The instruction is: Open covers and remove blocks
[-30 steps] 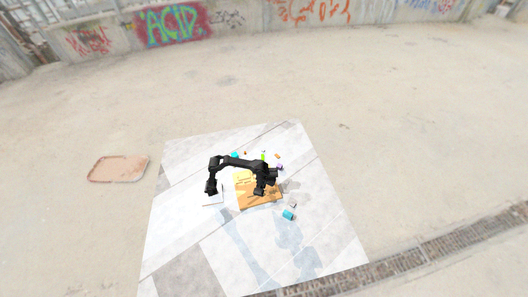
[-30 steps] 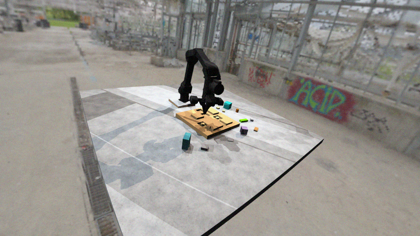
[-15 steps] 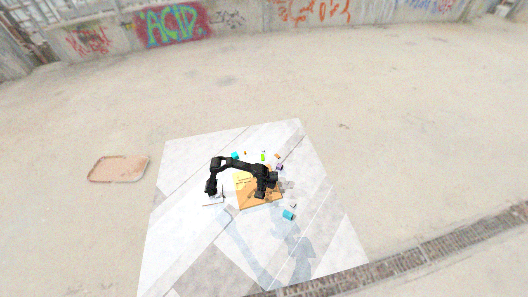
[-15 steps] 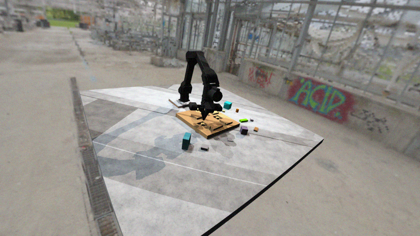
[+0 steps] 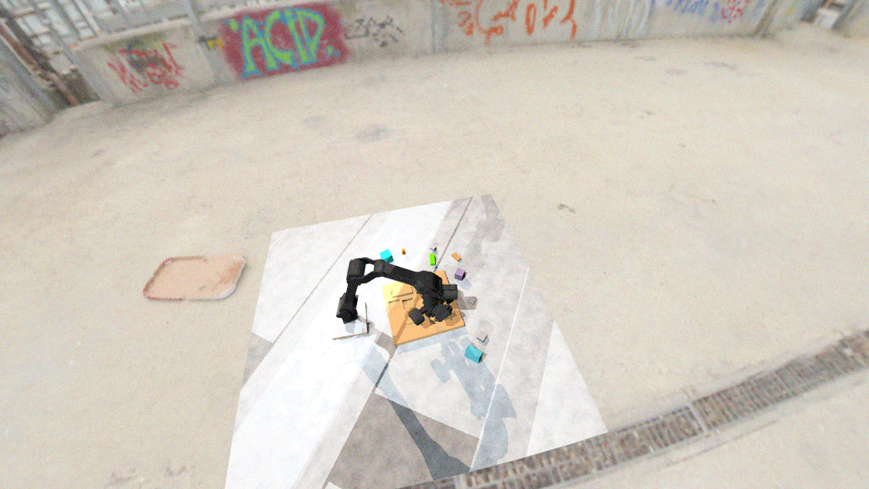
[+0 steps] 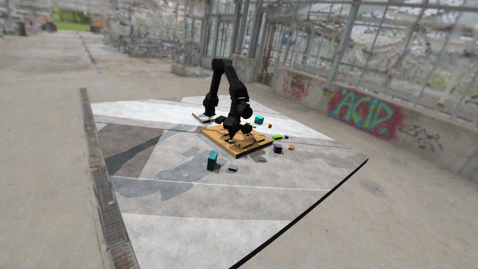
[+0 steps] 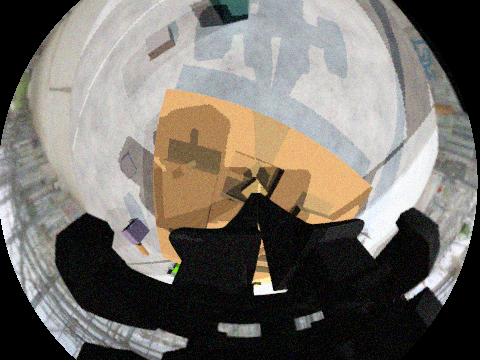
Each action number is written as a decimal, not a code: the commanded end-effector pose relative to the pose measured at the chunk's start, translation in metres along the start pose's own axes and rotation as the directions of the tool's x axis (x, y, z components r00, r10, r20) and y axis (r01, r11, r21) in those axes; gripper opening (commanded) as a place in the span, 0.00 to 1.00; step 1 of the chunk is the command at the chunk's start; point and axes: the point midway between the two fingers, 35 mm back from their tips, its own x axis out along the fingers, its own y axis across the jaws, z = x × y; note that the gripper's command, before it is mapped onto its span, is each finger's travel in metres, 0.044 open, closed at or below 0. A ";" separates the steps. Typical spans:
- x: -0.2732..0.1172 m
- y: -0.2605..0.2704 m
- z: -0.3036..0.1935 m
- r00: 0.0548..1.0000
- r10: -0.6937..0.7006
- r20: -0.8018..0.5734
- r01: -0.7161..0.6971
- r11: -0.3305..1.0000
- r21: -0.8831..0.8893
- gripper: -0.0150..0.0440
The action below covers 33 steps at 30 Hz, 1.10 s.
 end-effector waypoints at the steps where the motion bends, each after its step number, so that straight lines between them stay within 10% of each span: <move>1: 0.006 -0.001 -0.001 1.000 -0.004 -0.002 0.004 0.904 0.427 0.25; 7: 0.010 -0.001 -0.001 1.000 -0.004 -0.002 0.004 0.653 0.757 0.25; 33: 0.011 0.003 0.011 1.000 -0.003 -0.001 0.003 0.642 0.767 0.25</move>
